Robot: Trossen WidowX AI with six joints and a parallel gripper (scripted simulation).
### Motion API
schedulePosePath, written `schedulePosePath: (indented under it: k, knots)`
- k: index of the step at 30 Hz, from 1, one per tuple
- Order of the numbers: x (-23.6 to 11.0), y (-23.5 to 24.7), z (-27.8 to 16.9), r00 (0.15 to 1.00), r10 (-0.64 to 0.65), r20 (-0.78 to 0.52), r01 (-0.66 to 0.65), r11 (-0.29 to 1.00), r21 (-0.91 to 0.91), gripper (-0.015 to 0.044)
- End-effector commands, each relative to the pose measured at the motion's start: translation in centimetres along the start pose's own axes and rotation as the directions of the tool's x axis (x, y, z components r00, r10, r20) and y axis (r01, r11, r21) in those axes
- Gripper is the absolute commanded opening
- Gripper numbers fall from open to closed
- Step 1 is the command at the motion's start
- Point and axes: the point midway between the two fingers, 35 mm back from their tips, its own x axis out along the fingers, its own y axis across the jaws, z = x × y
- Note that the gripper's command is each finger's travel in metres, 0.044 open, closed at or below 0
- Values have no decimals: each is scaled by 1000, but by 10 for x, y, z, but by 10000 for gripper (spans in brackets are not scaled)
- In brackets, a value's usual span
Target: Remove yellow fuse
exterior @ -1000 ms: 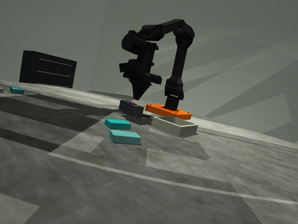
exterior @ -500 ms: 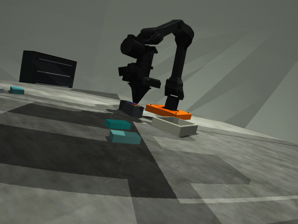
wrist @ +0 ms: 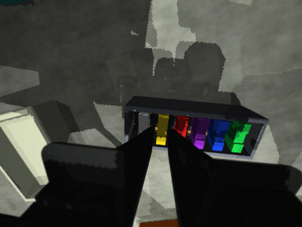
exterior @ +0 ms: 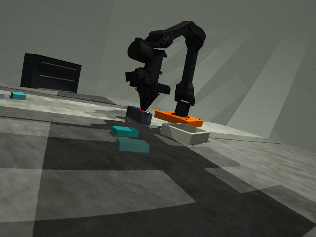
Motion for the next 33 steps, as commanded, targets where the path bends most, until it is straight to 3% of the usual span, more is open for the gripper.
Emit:
schedulePosePath:
  k: [1, 14, 23, 33]
  knots:
    - [4, -1, 0, 1000, -5, 1, 5, 1000, 6, 63]
    - [9, -1, 0, 1000, -5, 1, 5, 1000, 6, 63]
    - [8, 0, 0, 1000, 0, -1, 0, 1000, 0, 3]
    - [6, 0, 0, 1000, -1, -1, 1, 1000, 0, 0]
